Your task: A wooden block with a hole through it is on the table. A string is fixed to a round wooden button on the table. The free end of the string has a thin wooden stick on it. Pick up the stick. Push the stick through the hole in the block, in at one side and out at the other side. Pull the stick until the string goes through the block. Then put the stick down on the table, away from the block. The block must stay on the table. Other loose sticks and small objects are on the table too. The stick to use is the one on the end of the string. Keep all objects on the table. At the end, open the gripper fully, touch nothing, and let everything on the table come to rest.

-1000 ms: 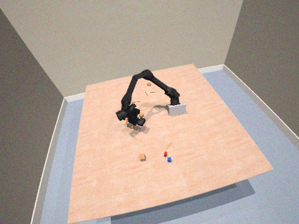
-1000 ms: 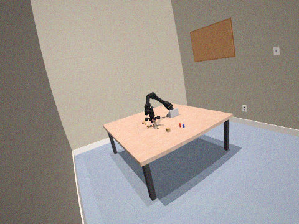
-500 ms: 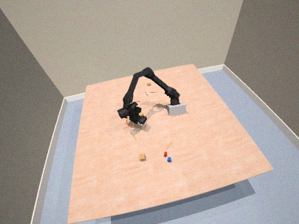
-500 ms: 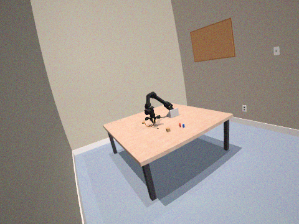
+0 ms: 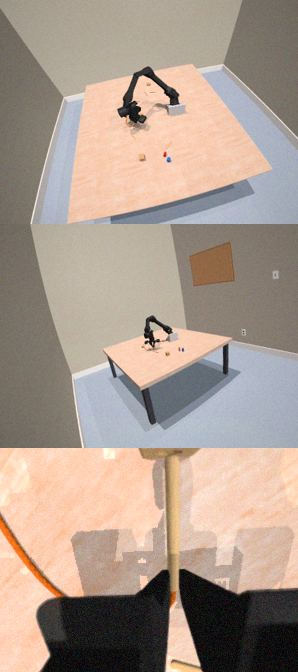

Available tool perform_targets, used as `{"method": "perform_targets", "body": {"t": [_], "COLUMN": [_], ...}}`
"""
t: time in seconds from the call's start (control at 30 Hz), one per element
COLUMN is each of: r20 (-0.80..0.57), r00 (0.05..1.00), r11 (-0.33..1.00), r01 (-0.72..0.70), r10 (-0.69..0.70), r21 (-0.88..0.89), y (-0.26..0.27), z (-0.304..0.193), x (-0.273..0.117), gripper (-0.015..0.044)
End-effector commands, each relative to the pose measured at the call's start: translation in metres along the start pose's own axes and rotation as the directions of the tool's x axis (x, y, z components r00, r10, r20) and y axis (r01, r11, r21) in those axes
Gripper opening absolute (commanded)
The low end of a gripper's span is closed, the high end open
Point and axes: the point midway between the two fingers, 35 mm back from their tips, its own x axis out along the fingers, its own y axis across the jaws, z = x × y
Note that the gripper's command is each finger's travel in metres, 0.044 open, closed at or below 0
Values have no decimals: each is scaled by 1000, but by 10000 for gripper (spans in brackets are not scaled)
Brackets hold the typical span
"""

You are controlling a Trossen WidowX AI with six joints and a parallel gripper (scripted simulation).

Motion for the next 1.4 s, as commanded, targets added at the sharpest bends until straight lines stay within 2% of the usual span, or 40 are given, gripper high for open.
{"method": "perform_targets", "body": {"t": [0.0,1.37], "r20": [-1,0], "r00": [1000,1000], "r11": [1000,1000], "r01": [-6,-6], "r10": [6,6], "r21": [-3,-4], "y": [2,2], "z": [1,48], "x": [-1,-2], "gripper": [0,0]}}
